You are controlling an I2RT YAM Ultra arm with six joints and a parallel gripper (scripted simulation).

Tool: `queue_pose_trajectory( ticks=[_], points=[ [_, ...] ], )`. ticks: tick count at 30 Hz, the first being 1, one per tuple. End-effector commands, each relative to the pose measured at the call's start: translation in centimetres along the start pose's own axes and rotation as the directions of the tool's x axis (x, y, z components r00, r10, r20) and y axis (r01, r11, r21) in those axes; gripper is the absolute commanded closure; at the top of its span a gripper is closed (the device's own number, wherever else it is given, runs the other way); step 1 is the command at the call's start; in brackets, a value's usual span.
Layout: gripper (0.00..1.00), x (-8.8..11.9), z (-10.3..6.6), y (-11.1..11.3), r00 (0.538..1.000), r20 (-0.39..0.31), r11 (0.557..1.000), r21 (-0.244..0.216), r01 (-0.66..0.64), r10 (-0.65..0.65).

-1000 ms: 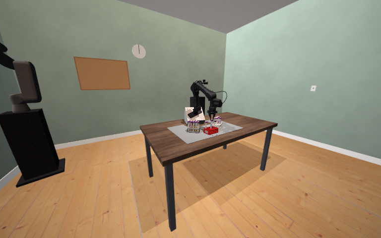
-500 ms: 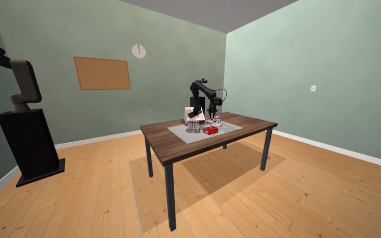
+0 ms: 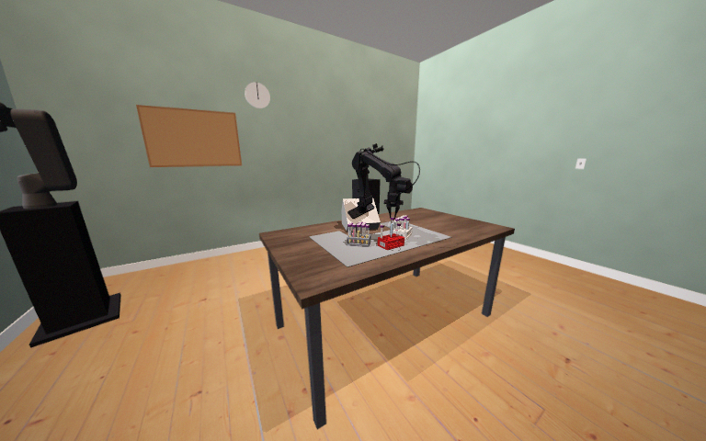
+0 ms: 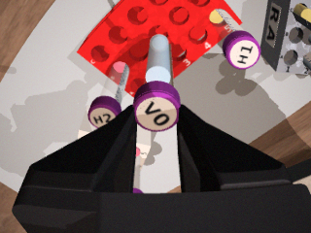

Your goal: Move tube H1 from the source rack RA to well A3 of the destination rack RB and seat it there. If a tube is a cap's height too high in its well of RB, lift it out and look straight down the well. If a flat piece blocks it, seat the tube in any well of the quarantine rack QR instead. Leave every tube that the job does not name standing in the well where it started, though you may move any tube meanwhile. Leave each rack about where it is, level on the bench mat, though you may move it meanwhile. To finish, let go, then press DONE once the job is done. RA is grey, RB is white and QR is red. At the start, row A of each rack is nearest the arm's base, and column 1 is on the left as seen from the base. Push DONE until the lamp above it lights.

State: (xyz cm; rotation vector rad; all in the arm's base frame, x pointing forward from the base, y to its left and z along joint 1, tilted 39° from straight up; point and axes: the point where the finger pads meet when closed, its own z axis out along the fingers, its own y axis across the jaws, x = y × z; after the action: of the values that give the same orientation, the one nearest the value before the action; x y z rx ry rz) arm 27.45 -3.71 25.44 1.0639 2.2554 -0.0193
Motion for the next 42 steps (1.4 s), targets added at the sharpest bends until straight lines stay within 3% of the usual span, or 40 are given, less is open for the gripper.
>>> queue_pose_trajectory(
  ticks=[1,17,42],
  points=[
    [1.0,-0.9,-2.6,0.1,0.999,0.049,0.999,-0.042,-0.021,0.023],
    [1.0,-0.9,-3.9,0.0,0.999,0.048,0.999,-0.042,-0.022,0.024],
    [1.0,-1.2,-4.0,0.4,0.998,0.053,0.999,-0.048,-0.024,0.027]
  ],
)
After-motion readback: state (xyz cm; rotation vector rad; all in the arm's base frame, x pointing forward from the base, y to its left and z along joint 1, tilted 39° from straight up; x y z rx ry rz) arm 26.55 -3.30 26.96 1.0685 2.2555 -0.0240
